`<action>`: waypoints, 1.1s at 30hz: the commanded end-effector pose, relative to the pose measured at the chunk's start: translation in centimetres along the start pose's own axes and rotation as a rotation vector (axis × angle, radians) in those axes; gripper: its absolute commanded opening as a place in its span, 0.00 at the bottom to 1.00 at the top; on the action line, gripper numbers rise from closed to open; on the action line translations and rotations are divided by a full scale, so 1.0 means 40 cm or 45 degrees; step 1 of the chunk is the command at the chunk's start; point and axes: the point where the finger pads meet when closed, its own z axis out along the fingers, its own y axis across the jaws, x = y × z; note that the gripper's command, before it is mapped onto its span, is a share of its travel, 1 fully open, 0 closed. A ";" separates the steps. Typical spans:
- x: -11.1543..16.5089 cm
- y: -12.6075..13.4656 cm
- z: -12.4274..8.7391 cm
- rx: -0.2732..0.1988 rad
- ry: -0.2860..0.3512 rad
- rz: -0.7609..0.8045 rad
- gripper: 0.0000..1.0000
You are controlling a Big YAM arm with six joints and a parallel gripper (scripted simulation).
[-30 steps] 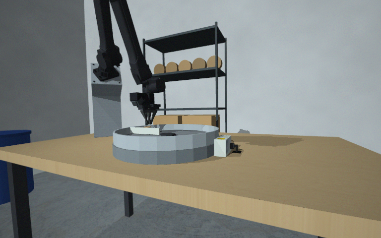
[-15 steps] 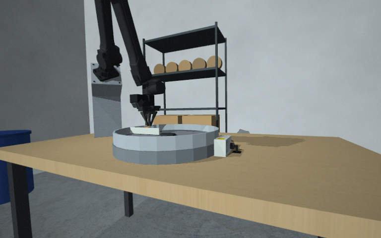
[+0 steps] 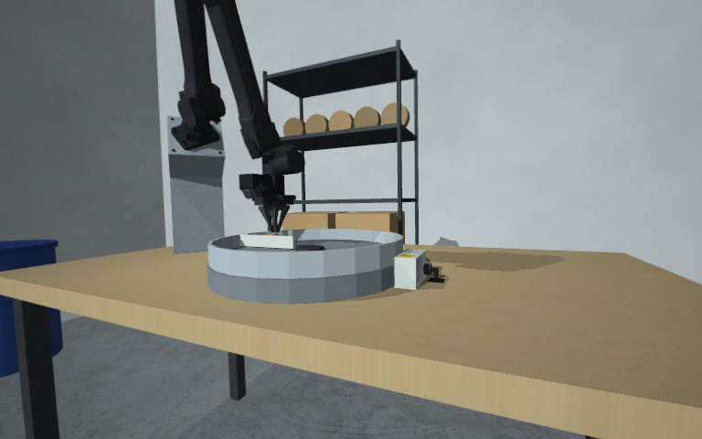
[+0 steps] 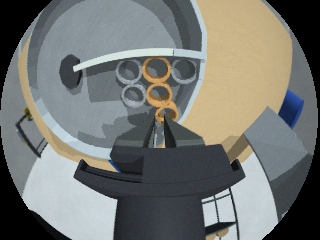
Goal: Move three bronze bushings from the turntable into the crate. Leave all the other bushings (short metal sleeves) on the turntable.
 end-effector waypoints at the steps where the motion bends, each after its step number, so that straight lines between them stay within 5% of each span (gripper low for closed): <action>1: 0.008 0.002 -0.007 -0.012 0.009 -0.016 0.12; 33: -0.004 0.017 -0.012 -0.021 0.003 -0.009 0.12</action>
